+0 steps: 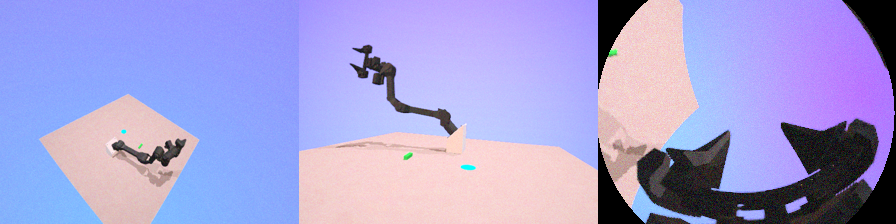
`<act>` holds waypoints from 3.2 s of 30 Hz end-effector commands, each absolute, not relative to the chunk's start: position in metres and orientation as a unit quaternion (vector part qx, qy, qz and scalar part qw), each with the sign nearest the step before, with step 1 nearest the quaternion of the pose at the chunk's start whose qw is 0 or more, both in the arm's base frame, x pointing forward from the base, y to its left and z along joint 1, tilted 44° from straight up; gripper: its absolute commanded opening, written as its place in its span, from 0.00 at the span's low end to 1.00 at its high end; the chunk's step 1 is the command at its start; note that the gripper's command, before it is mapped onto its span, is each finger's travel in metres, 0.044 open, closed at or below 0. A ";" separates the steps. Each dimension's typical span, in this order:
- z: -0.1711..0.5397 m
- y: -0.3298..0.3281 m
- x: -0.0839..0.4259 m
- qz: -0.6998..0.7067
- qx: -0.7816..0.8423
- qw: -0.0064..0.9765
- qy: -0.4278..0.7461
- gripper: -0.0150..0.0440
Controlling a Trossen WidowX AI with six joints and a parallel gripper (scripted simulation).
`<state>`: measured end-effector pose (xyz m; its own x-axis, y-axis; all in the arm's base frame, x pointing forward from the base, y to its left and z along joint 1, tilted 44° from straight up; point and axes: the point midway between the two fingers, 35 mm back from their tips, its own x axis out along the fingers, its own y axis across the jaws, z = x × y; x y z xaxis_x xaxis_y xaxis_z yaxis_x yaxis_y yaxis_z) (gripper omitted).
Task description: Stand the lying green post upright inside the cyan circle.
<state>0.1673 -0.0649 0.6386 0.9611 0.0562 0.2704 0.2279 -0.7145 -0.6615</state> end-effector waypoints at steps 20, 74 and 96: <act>0.664 0.041 0.135 -0.223 -0.968 -0.113 0.026 0.65; 0.350 0.148 0.333 0.112 -0.105 -0.979 -0.135 0.65; 0.195 0.017 0.304 0.210 0.255 -0.812 -0.480 0.65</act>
<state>0.3154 0.0342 0.2150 0.5522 -0.5409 -0.6345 0.1760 0.8195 -0.5455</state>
